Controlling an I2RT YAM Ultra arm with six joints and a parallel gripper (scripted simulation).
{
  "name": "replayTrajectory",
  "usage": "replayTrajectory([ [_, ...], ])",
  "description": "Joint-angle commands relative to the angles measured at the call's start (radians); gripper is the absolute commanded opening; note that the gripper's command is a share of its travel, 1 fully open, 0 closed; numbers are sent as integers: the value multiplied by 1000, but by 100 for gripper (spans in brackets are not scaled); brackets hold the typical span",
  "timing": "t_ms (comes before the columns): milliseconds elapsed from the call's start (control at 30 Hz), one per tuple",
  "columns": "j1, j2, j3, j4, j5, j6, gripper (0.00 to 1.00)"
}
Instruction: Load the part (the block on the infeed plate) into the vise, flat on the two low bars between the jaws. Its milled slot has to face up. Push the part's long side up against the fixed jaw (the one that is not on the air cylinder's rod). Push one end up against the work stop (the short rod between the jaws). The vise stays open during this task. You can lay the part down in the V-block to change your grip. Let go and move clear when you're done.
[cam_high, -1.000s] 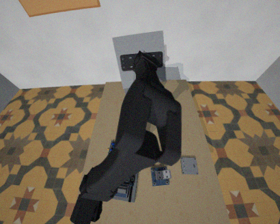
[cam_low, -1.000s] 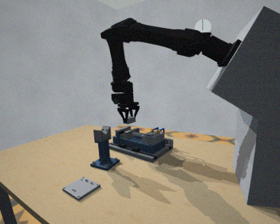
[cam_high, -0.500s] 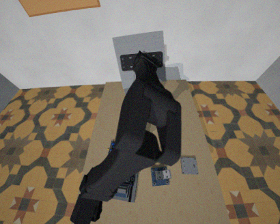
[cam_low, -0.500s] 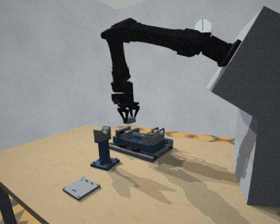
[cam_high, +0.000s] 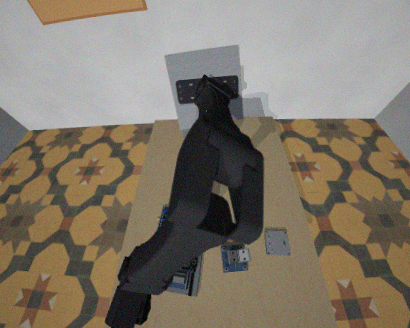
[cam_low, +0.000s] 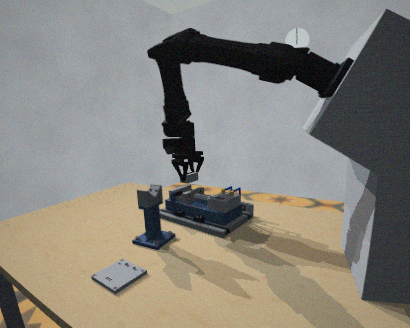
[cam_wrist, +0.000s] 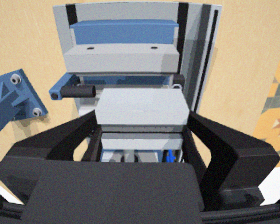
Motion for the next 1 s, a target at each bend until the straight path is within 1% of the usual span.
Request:
replayTrajectory([
  [0, -6, 11, 41, 16, 9, 11, 0],
  [133, 2, 18, 43, 18, 12, 14, 0],
  [233, 2, 9, 43, 29, 14, 16, 0],
  [333, 8, 28, 46, 34, 16, 19, 0],
  [433, 9, 30, 47, 35, 17, 20, 0],
  [467, 2, 18, 48, 13, 18, 21, 0],
  [567, 12, 35, 49, 40, 20, 22, 0],
  [700, 12, 28, 52, 37, 23, 24, 0],
  [833, 16, 48, 56, 42, 24, 26, 0],
  [967, 18, 38, 57, 36, 25, 27, 0],
])
